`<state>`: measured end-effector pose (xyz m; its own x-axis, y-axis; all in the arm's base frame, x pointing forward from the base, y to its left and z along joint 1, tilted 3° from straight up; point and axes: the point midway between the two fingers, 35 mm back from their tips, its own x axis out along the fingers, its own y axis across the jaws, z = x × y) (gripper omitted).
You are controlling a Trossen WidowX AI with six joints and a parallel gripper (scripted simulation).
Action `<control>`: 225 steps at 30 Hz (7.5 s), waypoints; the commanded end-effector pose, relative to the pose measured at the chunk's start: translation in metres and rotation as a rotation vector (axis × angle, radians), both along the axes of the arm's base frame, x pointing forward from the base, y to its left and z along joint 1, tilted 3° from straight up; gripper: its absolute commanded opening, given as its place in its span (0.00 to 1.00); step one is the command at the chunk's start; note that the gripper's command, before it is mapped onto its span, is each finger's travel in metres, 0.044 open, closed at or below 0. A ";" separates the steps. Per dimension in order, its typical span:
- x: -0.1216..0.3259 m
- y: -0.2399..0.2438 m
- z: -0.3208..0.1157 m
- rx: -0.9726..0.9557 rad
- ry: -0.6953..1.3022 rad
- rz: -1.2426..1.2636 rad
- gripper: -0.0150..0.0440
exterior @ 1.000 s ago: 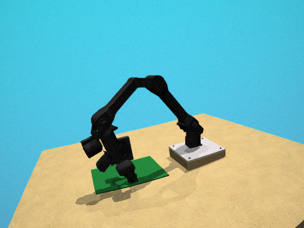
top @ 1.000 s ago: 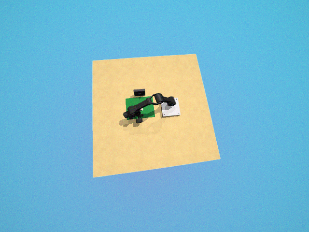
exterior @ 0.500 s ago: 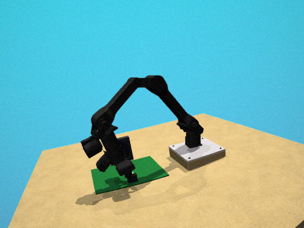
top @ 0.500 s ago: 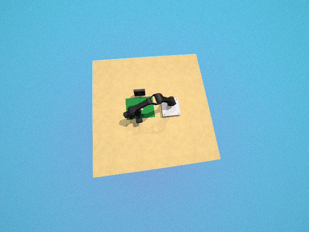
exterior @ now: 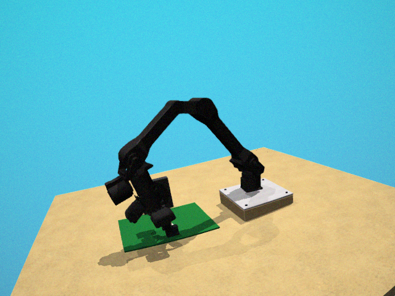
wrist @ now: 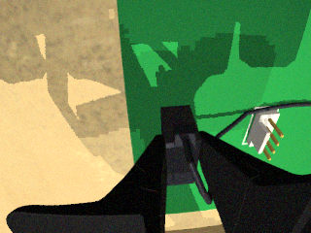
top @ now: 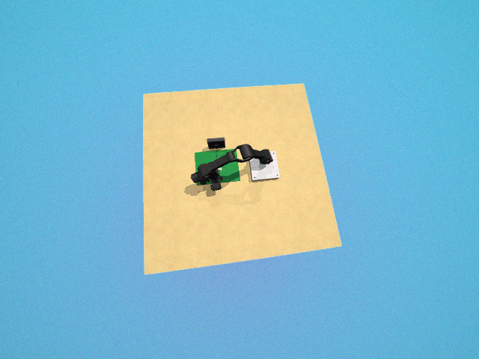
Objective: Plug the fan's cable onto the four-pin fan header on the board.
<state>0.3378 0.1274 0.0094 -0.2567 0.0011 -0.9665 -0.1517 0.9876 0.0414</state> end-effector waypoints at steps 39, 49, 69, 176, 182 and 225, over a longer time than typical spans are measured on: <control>-0.003 -0.004 0.099 -0.036 -0.068 -0.240 0.25; -0.010 -0.006 0.099 -0.063 -0.153 -0.563 0.25; -0.015 -0.008 0.089 -0.126 -0.264 -0.766 0.25; -0.043 0.015 0.074 -0.411 -1.553 -0.661 0.25; -0.043 0.015 0.077 -0.412 -1.557 -0.662 0.25; -0.051 0.020 0.048 -0.411 -1.558 -0.665 0.25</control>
